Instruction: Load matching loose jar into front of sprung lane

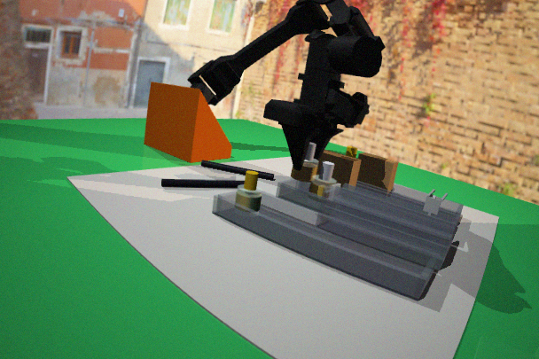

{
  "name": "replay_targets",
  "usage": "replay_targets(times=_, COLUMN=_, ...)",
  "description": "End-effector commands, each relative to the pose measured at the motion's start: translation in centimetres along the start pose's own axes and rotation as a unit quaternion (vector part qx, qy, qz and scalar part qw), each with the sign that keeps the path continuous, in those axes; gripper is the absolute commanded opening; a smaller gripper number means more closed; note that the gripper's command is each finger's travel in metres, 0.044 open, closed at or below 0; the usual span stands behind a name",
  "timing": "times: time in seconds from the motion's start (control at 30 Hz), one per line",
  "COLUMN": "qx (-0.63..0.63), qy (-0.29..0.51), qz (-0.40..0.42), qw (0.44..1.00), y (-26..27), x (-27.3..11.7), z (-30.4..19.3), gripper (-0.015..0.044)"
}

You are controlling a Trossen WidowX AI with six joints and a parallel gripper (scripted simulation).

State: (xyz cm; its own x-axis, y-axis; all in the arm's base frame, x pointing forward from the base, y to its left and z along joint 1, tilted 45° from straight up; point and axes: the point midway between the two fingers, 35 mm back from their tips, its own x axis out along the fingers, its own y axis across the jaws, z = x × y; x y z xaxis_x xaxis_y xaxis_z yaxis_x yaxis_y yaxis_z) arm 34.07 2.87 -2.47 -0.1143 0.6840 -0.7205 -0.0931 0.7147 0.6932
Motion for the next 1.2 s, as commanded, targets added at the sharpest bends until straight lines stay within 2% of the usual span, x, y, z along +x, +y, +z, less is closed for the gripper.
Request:
replay_targets(times=0.0, qx=-0.005, qy=-0.011, qz=0.004, qw=1.000, y=0.19, x=-0.22, z=0.66, gripper=0.0000)
replay_targets(times=1.17, qx=-0.005, qy=-0.011, qz=0.004, qw=1.000, y=0.19, x=0.52, z=0.79, gripper=0.0000)
